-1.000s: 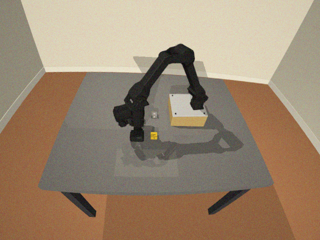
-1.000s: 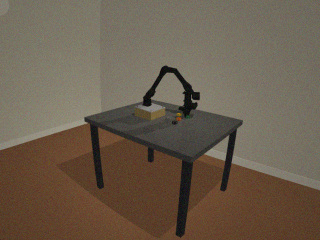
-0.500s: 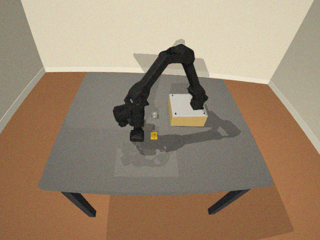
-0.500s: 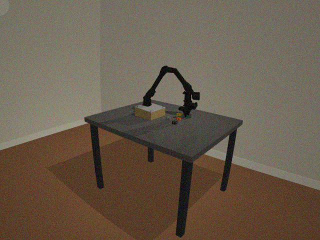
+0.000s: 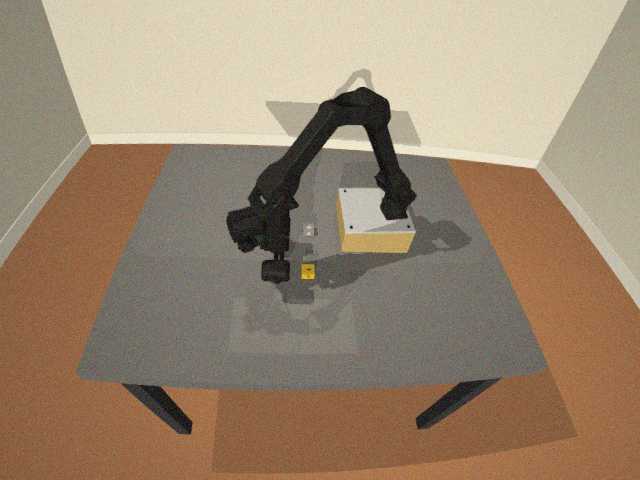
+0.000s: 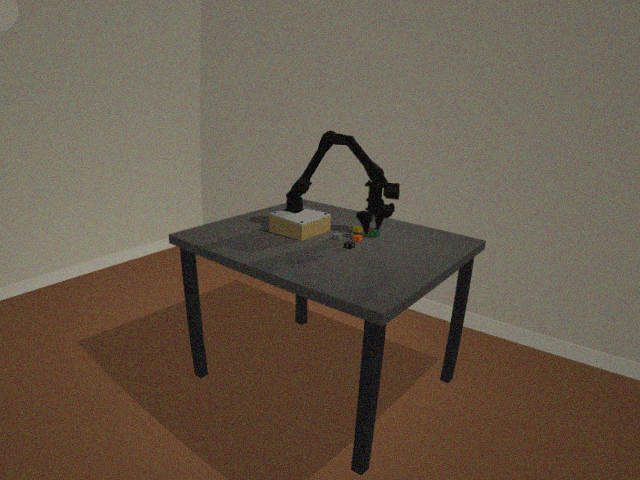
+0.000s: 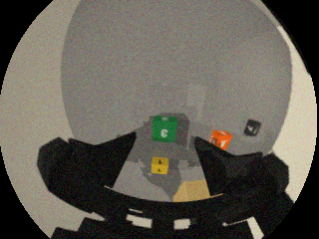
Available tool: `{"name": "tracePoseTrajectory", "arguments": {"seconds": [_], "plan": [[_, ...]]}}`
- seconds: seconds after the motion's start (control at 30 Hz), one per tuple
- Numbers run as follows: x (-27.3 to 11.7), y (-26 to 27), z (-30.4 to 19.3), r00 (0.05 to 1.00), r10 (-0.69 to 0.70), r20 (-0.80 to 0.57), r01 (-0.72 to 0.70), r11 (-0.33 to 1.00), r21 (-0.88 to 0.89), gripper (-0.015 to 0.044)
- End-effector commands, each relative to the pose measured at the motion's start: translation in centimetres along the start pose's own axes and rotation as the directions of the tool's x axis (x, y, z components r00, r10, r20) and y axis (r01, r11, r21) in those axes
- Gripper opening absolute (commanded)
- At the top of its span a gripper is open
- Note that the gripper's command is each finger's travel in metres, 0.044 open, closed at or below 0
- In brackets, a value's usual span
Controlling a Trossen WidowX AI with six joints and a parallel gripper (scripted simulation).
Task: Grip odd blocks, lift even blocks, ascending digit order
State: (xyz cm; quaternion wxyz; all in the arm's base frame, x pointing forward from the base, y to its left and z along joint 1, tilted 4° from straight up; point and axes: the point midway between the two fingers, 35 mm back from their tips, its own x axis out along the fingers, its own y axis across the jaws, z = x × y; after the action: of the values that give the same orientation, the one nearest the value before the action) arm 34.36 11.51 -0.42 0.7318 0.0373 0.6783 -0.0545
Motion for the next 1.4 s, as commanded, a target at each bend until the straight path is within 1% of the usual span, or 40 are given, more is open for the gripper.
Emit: {"name": "tracePoseTrajectory", "arguments": {"seconds": [0.0,0.1,0.17,0.27,0.3,0.43,0.47,0.73,0.8,0.87,1.07,1.13,1.23,1.3,1.37], "plan": [[-2.8,0.2,0.3,1.0,0.012,0.019,-0.012,1.0,-0.002,0.04],[-2.8,0.2,0.3,1.0,0.012,0.019,-0.012,1.0,-0.002,0.04],[-4.1,0.3,0.4,1.0,0.012,0.019,-0.012,1.0,-0.004,0.0348],[-9.6,0.2,0.4,1.0,0.012,0.019,-0.012,1.0,-0.002,0.0269],[-10.6,0.1,0.3,1.0,0.012,0.019,-0.012,1.0,-0.002,0.0242],[-10.9,0.1,0.2,1.0,0.012,0.019,-0.012,1.0,-0.002,0.0138],[-10.9,0.1,0.2,1.0,0.012,0.019,-0.012,1.0,-0.002,0.012],[-10.9,-0.2,0.2,1.0,0.012,0.019,-0.012,1.0,-0.002,0.012],[-11.1,-2.5,-0.3,1.0,0.01,0.018,-0.01,1.0,-0.002,0.012],[-11.3,-5.9,-1.4,1.0,0.007,0.016,-0.007,1.0,-0.002,0.012],[-10.9,-14.2,-6.6,1.0,-0.001,0.013,0.001,1.0,-0.003,0.012],[-10.6,-15.6,-8.0,1.0,-0.003,0.012,0.003,1.0,-0.003,0.012],[-10.5,-15.7,-8.2,1.0,-0.003,0.012,0.003,1.0,-0.003,0.012],[-9.5,-15.7,-8.0,1.0,-0.003,0.012,0.003,1.0,-0.003,0.0173],[-6.4,-15.7,-7.8,1.0,-0.003,0.012,0.003,1.0,-0.003,0.0225]]}}
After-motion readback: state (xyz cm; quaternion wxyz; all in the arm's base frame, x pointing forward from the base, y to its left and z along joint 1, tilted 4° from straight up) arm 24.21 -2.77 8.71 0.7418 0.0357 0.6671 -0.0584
